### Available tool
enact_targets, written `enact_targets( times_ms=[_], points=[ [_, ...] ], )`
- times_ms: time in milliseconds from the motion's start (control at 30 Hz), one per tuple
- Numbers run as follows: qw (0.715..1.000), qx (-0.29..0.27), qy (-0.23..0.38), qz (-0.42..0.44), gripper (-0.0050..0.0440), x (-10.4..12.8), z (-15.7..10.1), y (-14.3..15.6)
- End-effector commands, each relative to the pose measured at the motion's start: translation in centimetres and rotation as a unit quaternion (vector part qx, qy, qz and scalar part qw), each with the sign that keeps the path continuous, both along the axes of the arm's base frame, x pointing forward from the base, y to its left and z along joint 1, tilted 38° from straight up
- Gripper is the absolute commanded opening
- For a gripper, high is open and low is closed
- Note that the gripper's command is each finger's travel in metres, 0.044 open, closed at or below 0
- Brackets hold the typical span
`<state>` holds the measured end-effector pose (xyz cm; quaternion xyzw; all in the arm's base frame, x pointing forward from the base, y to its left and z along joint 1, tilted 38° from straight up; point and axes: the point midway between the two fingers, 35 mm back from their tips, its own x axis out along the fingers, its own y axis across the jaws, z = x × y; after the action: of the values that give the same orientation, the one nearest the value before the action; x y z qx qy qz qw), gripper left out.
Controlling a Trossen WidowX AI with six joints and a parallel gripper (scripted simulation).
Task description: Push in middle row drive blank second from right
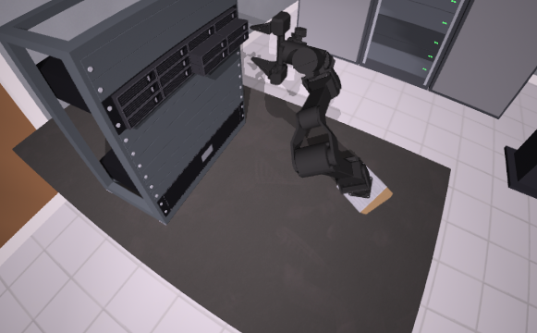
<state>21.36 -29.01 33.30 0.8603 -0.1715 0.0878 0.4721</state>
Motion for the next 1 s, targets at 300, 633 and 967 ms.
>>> enact_targets(
  times_ms=[300,633,967],
  points=[
    [1.0,-0.007,-0.003,-0.001,0.044,-0.13,0.6,-0.13],
    [1.0,-0.007,-0.003,-0.001,-0.005,-0.13,0.6,-0.13],
    [1.0,-0.007,-0.003,-0.001,-0.005,-0.13,0.6,-0.13]
  ],
)
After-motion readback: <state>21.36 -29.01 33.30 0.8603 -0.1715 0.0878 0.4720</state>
